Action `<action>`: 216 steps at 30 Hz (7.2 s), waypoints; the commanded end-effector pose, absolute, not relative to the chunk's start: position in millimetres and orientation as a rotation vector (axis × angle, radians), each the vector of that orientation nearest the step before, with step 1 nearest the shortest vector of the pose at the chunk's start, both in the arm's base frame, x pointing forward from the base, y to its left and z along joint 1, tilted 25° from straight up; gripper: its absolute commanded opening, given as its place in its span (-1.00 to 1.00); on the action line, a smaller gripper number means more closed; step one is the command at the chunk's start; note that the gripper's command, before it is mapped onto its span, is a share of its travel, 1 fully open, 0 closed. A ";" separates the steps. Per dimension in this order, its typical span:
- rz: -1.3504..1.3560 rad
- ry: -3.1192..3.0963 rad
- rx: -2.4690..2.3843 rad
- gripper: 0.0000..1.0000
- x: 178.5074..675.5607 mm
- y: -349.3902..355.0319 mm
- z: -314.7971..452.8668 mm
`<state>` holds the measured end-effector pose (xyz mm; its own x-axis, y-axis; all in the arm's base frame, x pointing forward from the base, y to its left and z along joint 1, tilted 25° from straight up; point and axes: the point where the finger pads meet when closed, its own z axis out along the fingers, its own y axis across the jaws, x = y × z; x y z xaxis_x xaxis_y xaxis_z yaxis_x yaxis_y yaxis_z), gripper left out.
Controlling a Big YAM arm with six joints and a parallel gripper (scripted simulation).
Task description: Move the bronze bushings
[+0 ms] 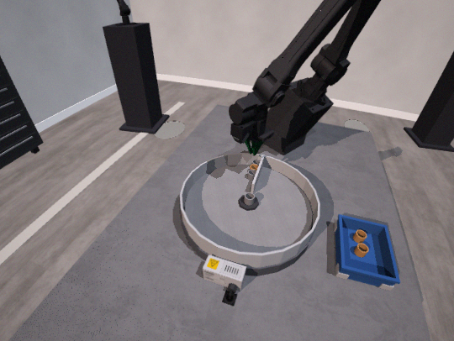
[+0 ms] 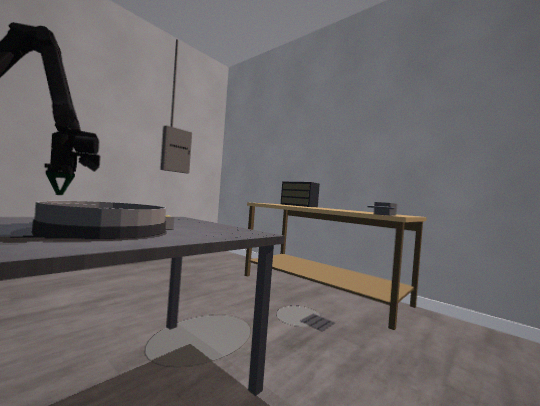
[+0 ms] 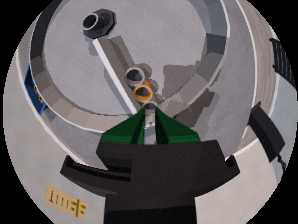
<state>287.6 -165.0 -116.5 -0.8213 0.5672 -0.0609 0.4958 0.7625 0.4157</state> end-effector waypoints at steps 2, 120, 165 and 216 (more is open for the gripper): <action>0.577 2.764 0.856 -0.74 290.6 -175.5 -118.4; 0.581 2.768 0.855 -0.74 286.0 -165.7 -122.4; 0.557 2.744 0.847 -0.74 302.5 -168.2 -130.9; 0.563 2.757 0.826 -0.74 307.6 -163.7 -128.1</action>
<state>292.3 -156.6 -139.2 -0.8207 0.5690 -0.0519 0.4998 0.7590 0.4171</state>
